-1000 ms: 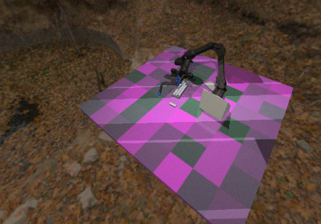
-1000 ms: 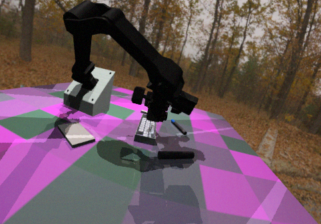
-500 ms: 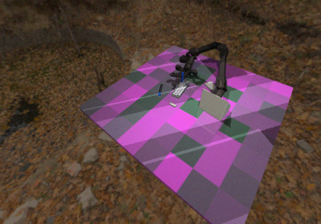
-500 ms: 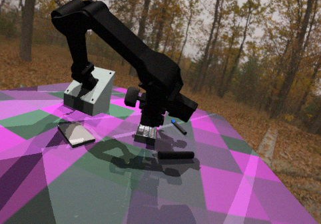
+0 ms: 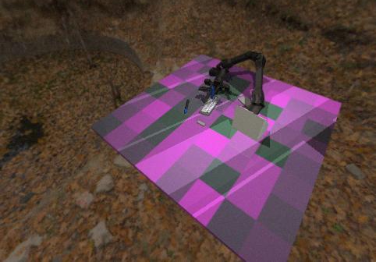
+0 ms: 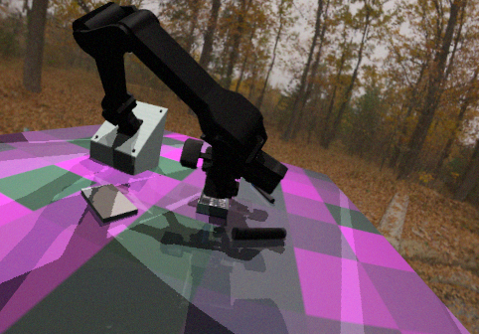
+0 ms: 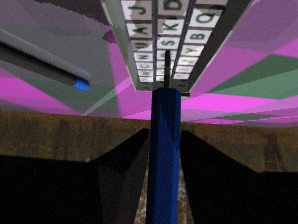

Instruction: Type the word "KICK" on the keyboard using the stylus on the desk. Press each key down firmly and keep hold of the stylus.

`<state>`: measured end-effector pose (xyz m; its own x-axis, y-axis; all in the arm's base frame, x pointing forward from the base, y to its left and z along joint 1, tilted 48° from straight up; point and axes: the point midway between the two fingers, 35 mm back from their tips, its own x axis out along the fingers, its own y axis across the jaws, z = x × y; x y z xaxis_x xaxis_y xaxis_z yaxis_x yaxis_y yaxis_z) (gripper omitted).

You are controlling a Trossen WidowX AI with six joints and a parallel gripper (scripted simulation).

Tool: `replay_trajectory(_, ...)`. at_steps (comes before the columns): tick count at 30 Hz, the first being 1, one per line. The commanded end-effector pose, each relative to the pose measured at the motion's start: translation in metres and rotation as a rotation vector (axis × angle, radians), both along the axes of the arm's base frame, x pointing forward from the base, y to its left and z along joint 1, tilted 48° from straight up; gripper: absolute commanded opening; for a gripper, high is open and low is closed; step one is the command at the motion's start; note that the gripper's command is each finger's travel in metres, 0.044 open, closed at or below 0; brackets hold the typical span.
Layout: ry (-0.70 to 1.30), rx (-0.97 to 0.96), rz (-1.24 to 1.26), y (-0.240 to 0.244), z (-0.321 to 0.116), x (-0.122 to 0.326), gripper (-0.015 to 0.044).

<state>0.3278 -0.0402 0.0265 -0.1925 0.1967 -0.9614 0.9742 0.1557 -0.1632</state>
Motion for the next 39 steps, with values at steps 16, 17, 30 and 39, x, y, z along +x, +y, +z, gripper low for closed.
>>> replay_trajectory(16,0.000,-0.002,0.005,-0.003,-0.004,-0.001,0.0081)
replay_trajectory(17,0.000,-0.002,0.005,-0.004,-0.004,-0.001,0.0081)
replay_trajectory(30,0.000,-0.002,0.005,-0.009,-0.009,-0.001,0.0081)
replay_trajectory(39,0.000,-0.002,0.005,-0.011,-0.011,-0.001,0.0081)
